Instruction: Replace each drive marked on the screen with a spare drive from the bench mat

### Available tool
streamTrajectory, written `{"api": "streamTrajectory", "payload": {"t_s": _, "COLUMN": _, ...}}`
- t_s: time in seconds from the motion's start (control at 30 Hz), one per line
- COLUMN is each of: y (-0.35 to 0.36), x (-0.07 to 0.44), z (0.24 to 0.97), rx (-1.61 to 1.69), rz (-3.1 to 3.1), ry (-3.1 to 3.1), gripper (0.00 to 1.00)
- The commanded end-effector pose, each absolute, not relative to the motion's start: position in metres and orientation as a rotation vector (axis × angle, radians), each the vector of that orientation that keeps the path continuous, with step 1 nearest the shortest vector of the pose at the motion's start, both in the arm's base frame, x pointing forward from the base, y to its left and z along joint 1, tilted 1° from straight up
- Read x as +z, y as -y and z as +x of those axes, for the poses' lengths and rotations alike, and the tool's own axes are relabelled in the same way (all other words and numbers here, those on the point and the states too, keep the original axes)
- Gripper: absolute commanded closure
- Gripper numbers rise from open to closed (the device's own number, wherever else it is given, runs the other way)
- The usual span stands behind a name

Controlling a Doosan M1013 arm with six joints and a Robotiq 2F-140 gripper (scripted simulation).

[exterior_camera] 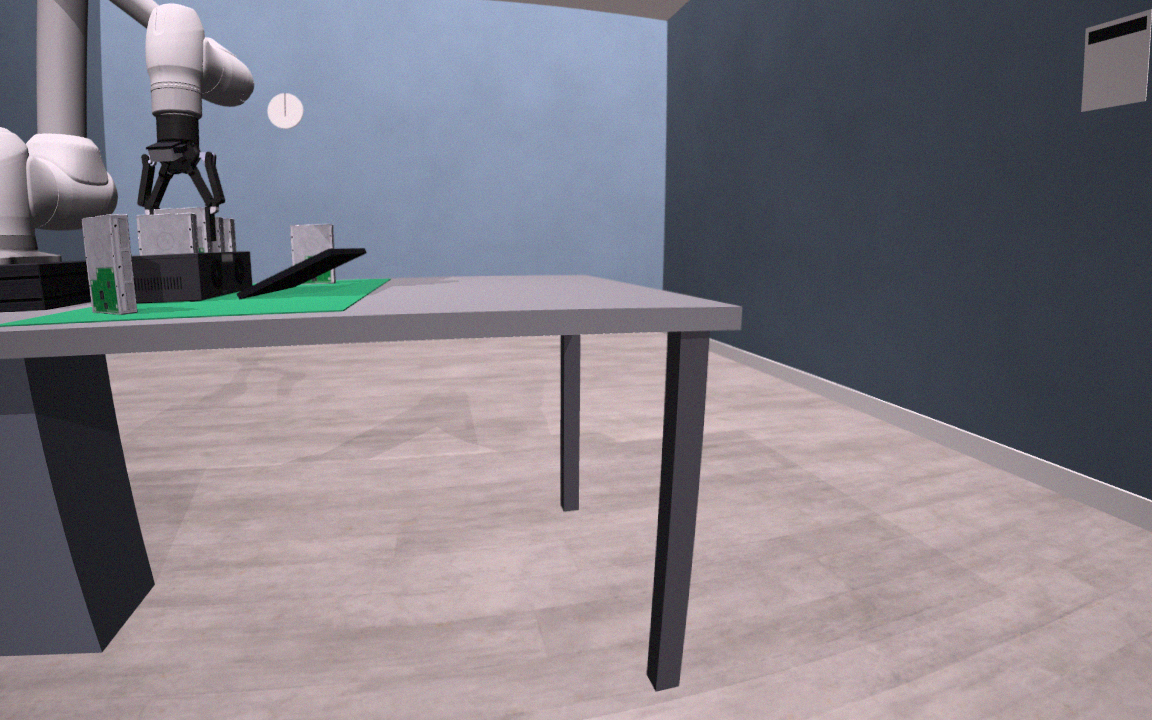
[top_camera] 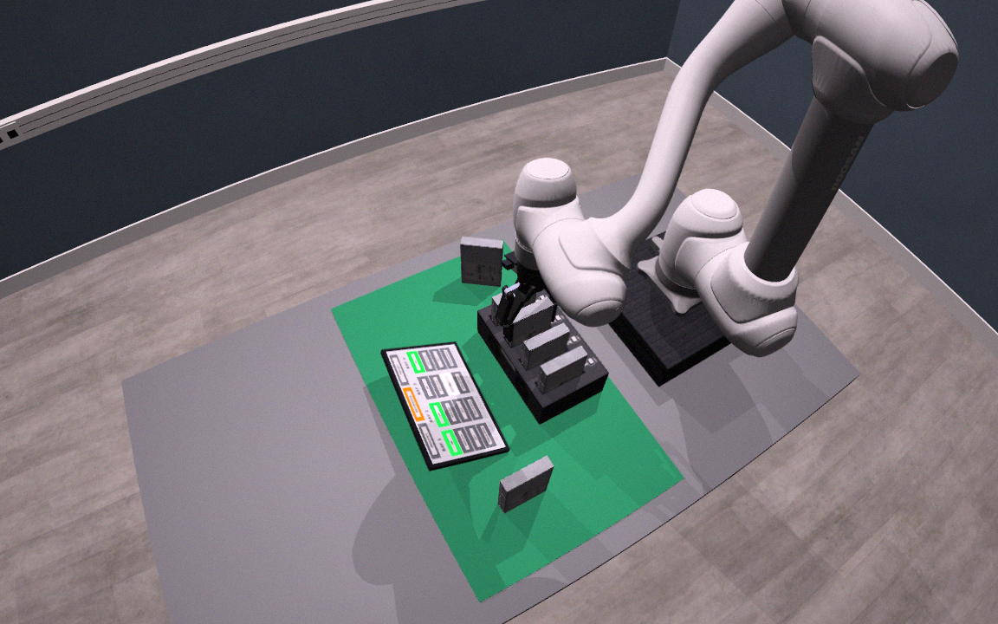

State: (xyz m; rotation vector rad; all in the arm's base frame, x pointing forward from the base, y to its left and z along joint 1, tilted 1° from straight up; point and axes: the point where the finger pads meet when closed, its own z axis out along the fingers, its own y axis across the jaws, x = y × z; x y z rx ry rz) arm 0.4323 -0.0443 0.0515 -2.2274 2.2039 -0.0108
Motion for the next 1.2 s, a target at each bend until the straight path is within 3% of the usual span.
{"api": "streamTrajectory", "payload": {"t_s": 0.0, "y": 0.044, "x": 0.052, "z": 0.433, "rx": -0.012, "rz": -2.226, "ry": -2.203, "gripper": 0.90}}
{"api": "streamTrajectory", "payload": {"t_s": 1.17, "y": 0.044, "x": 0.066, "z": 0.433, "rx": -0.012, "rz": -2.226, "ry": -2.203, "gripper": 0.90}}
